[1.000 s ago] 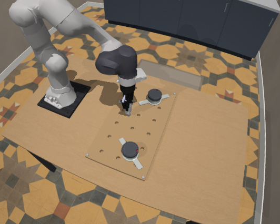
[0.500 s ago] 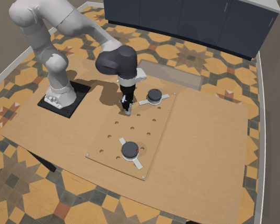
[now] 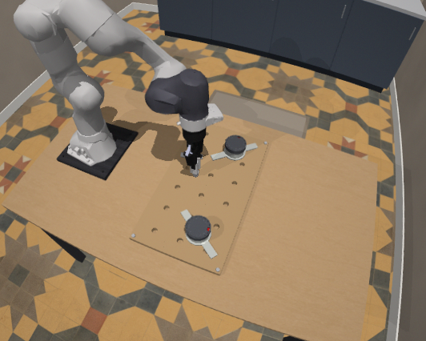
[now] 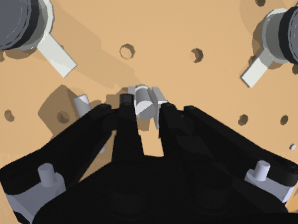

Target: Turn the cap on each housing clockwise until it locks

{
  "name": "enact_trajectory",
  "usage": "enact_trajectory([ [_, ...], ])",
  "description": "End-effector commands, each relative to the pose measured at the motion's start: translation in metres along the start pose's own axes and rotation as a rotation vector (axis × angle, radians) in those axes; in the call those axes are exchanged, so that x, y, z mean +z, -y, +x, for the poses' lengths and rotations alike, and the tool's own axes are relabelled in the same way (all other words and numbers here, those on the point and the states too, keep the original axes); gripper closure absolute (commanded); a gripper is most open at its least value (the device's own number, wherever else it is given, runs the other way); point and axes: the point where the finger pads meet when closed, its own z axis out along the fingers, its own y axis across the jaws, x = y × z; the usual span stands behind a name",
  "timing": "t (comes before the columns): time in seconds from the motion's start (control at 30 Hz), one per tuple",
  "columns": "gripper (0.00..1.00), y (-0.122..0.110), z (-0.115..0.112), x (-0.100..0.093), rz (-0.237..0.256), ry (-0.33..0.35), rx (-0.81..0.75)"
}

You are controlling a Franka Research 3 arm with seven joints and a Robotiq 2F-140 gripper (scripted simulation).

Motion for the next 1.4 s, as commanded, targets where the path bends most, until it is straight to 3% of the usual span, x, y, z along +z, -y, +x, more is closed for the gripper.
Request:
enact_trajectory([
  [0.0, 0.9, 0.0, 0.0, 0.0, 0.001, -0.001, -0.004],
  [0.87, 0.9, 0.0, 0.0, -0.004, 0.001, -0.001, -0.004],
  [1.37, 0.9, 0.0, 0.0, -0.02, 0.001, -0.001, -0.004],
])
